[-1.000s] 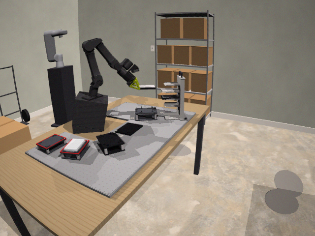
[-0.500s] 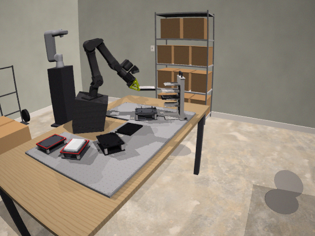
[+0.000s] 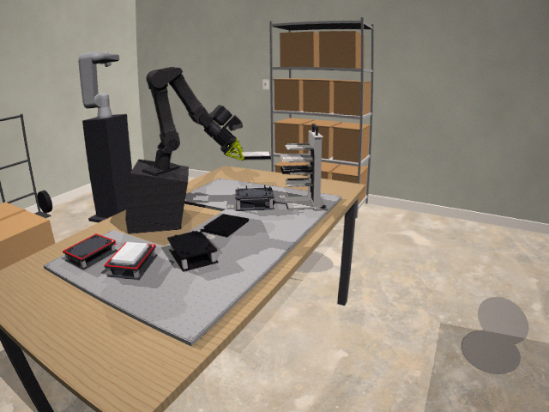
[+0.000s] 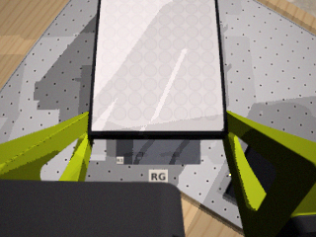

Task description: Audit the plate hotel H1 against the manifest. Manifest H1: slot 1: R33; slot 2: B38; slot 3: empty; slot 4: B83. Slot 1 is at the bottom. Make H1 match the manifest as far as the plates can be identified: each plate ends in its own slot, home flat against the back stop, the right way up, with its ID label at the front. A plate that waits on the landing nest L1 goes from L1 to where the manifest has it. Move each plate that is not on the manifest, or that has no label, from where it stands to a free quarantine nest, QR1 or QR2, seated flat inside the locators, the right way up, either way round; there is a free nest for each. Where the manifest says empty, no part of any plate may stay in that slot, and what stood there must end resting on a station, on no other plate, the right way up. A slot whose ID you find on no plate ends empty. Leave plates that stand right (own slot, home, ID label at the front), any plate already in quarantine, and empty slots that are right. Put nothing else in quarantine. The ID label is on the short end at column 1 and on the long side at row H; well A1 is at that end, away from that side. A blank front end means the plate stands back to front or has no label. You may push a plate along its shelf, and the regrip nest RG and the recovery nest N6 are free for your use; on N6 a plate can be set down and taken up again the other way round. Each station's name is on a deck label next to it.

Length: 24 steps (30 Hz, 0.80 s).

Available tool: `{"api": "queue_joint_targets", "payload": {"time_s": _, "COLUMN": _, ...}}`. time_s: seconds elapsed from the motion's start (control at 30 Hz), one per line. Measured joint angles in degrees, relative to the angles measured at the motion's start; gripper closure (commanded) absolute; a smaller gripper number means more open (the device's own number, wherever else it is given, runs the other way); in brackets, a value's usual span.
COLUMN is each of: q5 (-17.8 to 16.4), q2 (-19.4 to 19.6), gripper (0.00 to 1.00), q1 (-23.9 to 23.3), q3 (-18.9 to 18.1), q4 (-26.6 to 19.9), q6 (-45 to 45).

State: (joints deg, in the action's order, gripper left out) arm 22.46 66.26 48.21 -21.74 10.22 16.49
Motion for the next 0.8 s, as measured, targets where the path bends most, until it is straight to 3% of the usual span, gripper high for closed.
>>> {"api": "queue_joint_targets", "payload": {"time_s": 0.8, "q5": -0.15, "q2": 2.38, "gripper": 0.14, "q1": -0.17, "q3": 1.14, "q4": 3.67, "q6": -0.11}}
